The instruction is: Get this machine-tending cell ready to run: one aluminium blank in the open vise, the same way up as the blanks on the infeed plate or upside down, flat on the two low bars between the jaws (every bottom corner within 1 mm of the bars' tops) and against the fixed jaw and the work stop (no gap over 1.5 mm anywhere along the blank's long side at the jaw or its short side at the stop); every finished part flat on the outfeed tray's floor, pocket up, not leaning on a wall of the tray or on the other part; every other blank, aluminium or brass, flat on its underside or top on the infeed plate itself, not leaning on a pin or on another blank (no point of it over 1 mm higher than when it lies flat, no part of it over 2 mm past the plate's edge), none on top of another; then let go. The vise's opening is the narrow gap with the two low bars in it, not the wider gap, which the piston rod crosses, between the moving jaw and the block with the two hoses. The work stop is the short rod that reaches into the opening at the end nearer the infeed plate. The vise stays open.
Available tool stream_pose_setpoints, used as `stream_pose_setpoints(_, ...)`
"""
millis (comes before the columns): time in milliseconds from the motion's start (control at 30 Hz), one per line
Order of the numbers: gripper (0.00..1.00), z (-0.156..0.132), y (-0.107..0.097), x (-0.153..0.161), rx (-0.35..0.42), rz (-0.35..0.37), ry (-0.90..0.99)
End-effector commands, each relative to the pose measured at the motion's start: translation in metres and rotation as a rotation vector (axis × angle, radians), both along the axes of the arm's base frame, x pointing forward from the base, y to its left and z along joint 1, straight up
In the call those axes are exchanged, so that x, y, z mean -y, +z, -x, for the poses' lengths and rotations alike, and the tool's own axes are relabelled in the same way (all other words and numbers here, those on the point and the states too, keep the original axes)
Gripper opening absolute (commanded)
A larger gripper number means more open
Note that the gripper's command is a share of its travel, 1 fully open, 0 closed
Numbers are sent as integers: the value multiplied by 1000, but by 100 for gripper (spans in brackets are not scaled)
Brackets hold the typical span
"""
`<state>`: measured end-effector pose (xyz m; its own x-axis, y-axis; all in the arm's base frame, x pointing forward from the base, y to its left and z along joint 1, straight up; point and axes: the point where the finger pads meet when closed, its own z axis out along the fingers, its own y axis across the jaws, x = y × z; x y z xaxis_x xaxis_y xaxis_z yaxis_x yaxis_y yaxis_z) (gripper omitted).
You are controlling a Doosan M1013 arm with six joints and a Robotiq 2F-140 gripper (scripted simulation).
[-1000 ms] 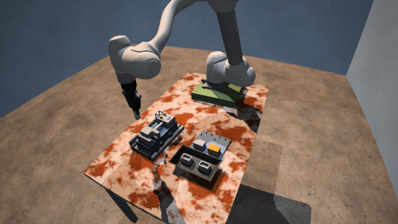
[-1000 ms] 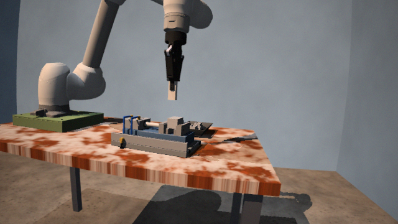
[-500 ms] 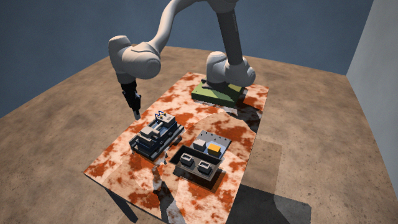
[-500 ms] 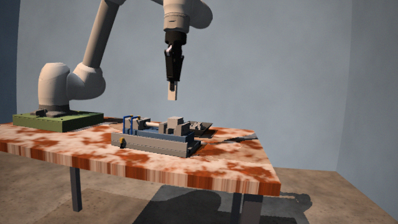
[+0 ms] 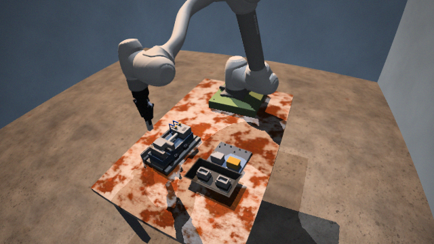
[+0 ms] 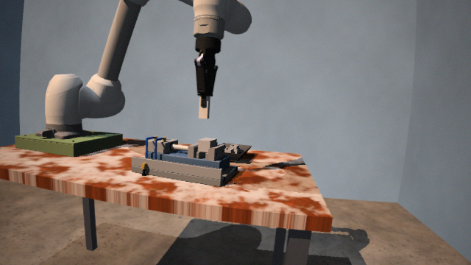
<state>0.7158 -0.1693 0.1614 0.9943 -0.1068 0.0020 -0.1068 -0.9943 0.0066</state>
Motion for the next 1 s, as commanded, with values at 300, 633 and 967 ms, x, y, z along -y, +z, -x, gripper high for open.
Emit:
stream_pose_setpoints(300, 0, 0, -2, 4, -4, 0, 2)
stream_pose_setpoints(633, 0, 0, -5, 4, -4, 0, 15)
stream_pose_setpoints(967, 0, 0, -22, 4, -4, -1, 18)
